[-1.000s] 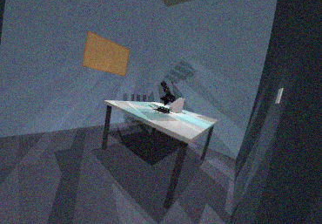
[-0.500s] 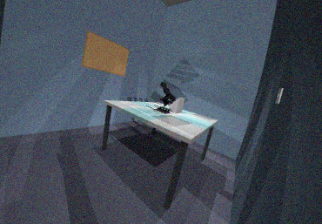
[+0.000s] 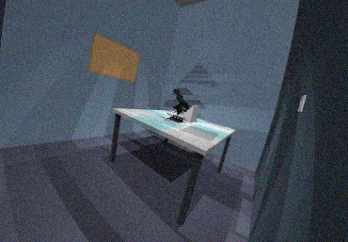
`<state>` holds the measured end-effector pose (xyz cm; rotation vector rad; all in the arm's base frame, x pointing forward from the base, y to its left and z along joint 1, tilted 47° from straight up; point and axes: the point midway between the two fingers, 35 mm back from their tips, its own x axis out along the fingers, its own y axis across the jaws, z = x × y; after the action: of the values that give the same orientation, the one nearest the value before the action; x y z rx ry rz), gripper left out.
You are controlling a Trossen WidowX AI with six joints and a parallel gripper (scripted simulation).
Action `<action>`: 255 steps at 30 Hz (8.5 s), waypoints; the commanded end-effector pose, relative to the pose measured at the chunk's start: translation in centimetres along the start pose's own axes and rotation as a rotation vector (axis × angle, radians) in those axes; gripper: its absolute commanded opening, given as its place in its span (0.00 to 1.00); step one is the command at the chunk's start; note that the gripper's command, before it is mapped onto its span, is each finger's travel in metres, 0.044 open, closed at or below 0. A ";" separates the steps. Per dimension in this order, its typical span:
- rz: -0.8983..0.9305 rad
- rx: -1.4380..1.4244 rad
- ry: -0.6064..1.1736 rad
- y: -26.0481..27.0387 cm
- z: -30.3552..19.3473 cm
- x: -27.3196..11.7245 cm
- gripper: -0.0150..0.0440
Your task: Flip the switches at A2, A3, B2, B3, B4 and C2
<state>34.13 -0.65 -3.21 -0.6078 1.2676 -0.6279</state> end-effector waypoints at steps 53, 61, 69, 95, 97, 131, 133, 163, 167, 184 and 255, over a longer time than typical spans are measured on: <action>-0.003 -0.008 0.001 0.0 0.0 0.7 0.25; -0.003 -0.008 0.000 0.0 0.0 0.8 0.25; -0.001 -0.008 -0.025 0.1 -0.3 -5.8 0.25; -0.004 -0.008 0.001 -3.1 -0.1 -1.3 0.25; -0.004 -0.008 0.001 -3.1 -0.1 -1.2 0.25; -0.004 -0.008 0.001 -3.1 0.0 0.1 0.25; -0.004 -0.008 0.001 -3.1 0.0 0.1 0.25; -0.005 -0.008 0.001 -3.1 0.0 0.4 0.25; -0.005 -0.008 0.001 -3.1 0.0 0.5 0.25; -0.005 -0.008 0.001 -3.1 0.0 0.7 0.25; -0.003 -0.009 0.002 0.0 -4.1 0.2 0.25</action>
<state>30.21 -1.01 -4.07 -0.6082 1.2692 -0.6275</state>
